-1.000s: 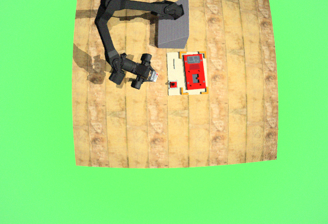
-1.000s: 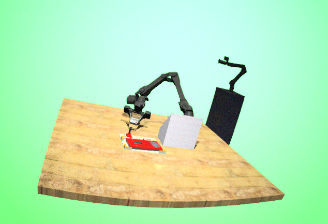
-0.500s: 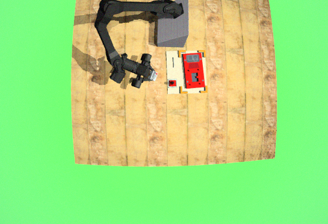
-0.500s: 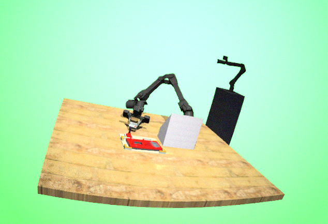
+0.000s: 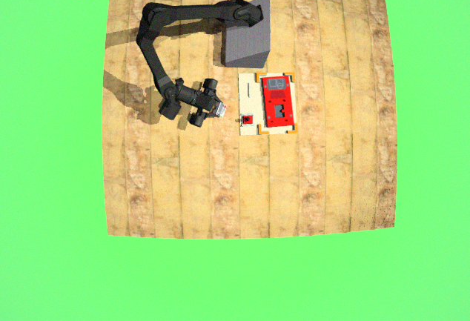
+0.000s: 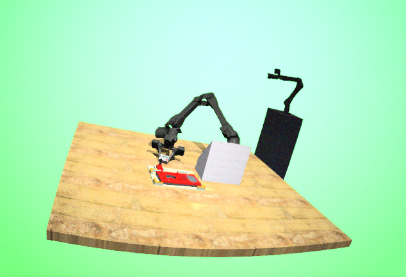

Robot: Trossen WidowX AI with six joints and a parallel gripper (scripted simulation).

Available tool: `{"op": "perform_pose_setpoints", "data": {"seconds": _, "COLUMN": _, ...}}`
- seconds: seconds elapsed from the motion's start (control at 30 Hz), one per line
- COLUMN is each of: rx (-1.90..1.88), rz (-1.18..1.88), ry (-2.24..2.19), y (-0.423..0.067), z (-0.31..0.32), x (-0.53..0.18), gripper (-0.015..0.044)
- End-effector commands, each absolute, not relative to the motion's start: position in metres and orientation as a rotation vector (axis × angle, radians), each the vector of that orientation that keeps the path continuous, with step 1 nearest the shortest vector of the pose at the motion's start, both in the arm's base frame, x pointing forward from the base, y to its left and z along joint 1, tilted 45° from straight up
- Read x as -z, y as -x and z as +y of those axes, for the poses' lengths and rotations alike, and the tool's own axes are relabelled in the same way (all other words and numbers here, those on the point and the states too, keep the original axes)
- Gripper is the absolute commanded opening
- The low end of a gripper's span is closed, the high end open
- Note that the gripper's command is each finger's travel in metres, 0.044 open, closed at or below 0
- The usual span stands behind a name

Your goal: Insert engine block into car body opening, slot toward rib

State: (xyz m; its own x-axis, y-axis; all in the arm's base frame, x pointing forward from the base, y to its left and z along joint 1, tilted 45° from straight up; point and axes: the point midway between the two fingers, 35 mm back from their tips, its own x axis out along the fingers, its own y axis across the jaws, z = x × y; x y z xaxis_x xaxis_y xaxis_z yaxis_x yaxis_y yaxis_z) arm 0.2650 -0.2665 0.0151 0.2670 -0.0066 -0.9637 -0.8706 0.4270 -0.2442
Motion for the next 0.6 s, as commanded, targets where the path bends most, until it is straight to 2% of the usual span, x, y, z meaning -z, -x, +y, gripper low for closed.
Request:
{"op": "perform_pose_setpoints", "data": {"seconds": 0.0, "rx": -0.725, "rz": 1.155, "ry": 0.963, "y": -0.2649, "z": -0.2665, "x": -0.0152, "gripper": 0.0052}}
{"op": "perform_pose_setpoints", "data": {"seconds": 0.47, "rx": -0.725, "rz": 1.155, "ry": 0.963, "y": -0.2649, "z": -0.2665, "x": -0.0152, "gripper": 0.0420}}
{"op": "perform_pose_setpoints", "data": {"seconds": 0.5, "rx": -0.725, "rz": 1.155, "ry": 0.963, "y": -0.2649, "z": -0.2665, "x": -0.0152, "gripper": 0.0440}}
{"op": "perform_pose_setpoints", "data": {"seconds": 0.57, "rx": -0.725, "rz": 1.155, "ry": 0.963, "y": -0.2649, "z": -0.2665, "x": -0.0152, "gripper": 0.0440}}
